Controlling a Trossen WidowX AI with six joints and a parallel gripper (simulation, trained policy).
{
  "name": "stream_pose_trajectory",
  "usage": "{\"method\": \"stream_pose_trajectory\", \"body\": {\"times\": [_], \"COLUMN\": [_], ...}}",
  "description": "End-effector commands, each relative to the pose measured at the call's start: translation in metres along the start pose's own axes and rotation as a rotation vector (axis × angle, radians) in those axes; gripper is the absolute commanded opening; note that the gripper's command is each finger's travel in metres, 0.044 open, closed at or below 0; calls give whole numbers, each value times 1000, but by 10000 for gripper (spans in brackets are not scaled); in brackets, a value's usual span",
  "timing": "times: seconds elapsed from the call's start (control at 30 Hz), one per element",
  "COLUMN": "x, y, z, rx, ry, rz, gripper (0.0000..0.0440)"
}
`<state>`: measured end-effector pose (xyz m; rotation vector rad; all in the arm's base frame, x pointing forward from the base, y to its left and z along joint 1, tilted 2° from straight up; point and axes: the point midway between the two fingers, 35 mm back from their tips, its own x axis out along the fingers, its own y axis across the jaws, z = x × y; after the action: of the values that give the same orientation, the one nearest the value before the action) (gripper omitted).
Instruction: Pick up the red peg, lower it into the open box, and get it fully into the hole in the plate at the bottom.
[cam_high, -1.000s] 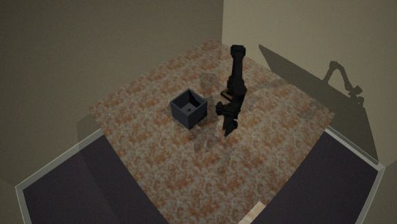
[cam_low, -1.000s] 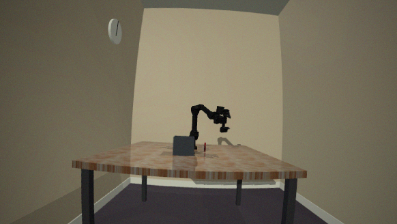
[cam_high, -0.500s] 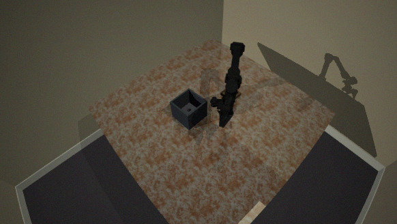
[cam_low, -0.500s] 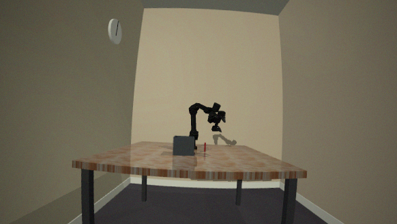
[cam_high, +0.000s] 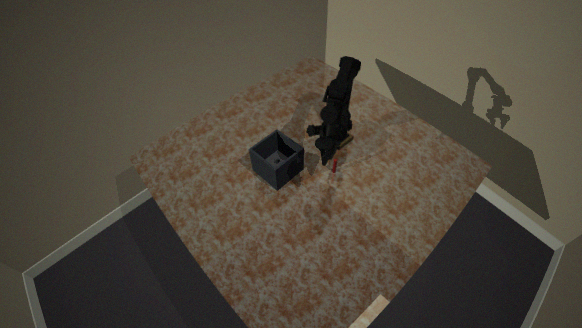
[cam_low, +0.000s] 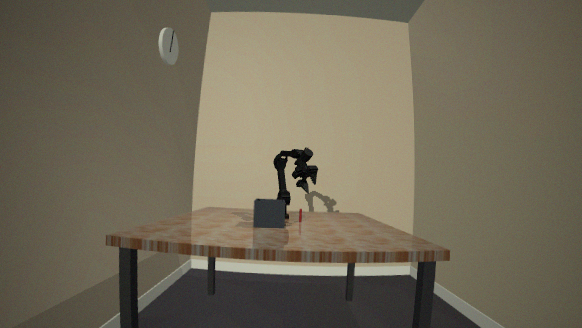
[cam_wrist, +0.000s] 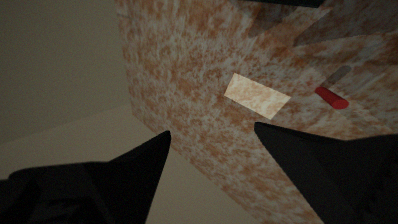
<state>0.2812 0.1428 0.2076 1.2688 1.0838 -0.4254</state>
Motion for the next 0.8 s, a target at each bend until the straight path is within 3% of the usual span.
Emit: {"method": "stream_pose_trajectory", "body": {"times": [0.0,0.4,0.77], "x": [-8,-10,5], "y": [-32,-105,-142], "z": [1,-8,-12], "rx": [17,94,129], "ry": [22,66,64], "rz": [-122,-448,-608], "gripper": [439,436,440]}}
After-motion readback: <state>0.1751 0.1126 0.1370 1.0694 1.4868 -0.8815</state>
